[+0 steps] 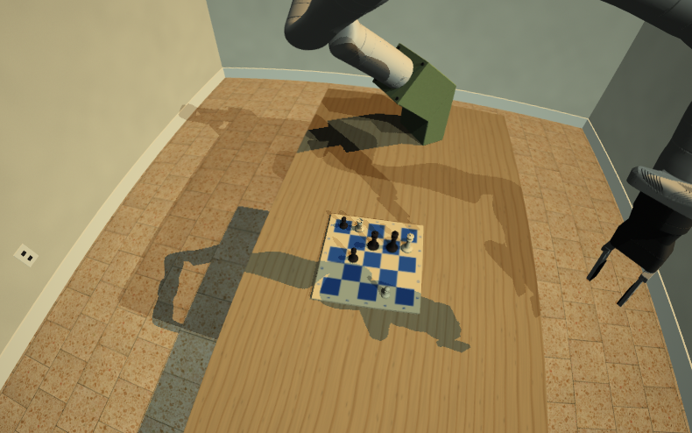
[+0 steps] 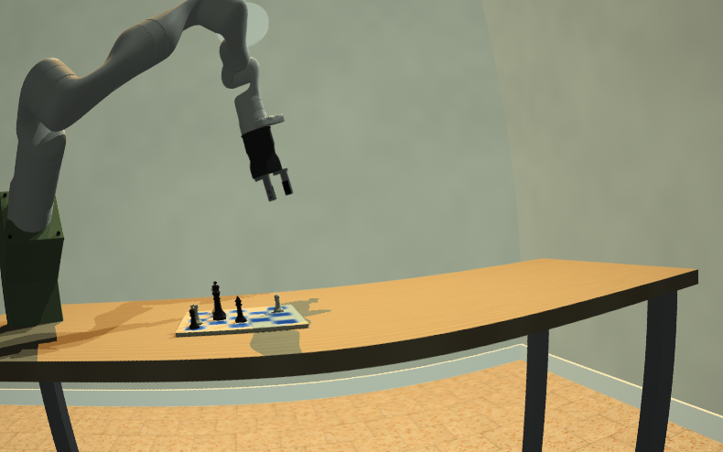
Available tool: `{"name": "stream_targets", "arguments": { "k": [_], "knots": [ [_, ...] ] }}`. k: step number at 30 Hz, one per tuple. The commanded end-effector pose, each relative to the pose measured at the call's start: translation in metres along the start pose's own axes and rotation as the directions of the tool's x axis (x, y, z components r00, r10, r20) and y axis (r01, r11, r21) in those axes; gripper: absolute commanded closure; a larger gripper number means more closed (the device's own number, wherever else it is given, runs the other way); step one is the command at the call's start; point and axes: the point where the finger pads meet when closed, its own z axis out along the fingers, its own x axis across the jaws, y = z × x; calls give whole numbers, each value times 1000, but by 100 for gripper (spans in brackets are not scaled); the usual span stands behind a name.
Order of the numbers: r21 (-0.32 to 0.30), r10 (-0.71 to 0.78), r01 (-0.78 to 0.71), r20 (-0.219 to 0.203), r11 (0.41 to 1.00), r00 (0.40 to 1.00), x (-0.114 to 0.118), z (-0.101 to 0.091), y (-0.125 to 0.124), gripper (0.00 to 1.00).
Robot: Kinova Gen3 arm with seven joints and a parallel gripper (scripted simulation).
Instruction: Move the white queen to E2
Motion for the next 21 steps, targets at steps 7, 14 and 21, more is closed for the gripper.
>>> {"name": "stream_targets", "arguments": {
  "k": [7, 14, 21],
  "knots": [
    [-1, 1, -1, 3, 1000, 1000, -1, -2, 0, 0],
    [-1, 1, -1, 3, 1000, 1000, -1, -2, 0, 0],
    [-1, 7, -7, -1, 1000, 1000, -1, -1, -1, 0]
  ]
}}
